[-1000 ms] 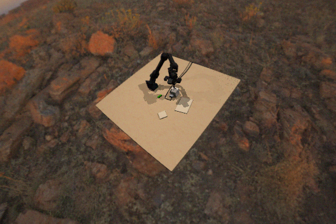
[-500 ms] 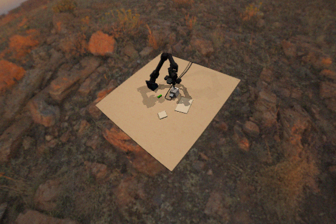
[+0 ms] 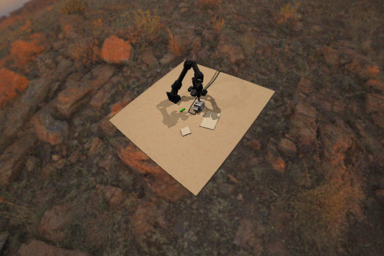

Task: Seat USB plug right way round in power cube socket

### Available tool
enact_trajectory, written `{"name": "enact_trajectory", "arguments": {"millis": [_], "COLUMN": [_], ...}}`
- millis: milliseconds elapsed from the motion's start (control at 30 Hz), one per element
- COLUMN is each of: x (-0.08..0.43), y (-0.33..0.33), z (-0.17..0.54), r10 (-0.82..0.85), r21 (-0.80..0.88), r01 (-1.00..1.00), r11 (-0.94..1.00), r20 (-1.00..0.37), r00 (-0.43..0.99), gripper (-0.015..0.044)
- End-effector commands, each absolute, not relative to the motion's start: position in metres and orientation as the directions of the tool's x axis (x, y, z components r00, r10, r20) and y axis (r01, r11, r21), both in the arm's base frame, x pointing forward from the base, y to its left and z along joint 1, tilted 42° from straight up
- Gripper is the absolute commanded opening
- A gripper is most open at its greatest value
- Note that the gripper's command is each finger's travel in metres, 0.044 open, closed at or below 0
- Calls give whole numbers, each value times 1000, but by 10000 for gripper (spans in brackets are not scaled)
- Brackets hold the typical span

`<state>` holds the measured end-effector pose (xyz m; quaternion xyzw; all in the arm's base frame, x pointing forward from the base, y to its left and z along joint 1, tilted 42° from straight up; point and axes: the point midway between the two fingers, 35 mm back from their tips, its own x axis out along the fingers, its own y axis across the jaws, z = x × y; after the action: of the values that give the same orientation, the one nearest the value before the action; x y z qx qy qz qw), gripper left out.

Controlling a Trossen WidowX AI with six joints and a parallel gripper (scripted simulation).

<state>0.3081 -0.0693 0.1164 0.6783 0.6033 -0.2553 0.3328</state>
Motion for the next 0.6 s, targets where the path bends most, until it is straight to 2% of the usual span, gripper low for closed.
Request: {"name": "enact_trajectory", "arguments": {"millis": [0, 567], "x": [308, 308], "y": [-68, -66], "z": [116, 115], "r10": [654, 665], "r21": [144, 143], "r01": [988, 988], "r11": [-50, -50], "r20": [-743, -734], "r00": [141, 140], "gripper": [0, 0]}}
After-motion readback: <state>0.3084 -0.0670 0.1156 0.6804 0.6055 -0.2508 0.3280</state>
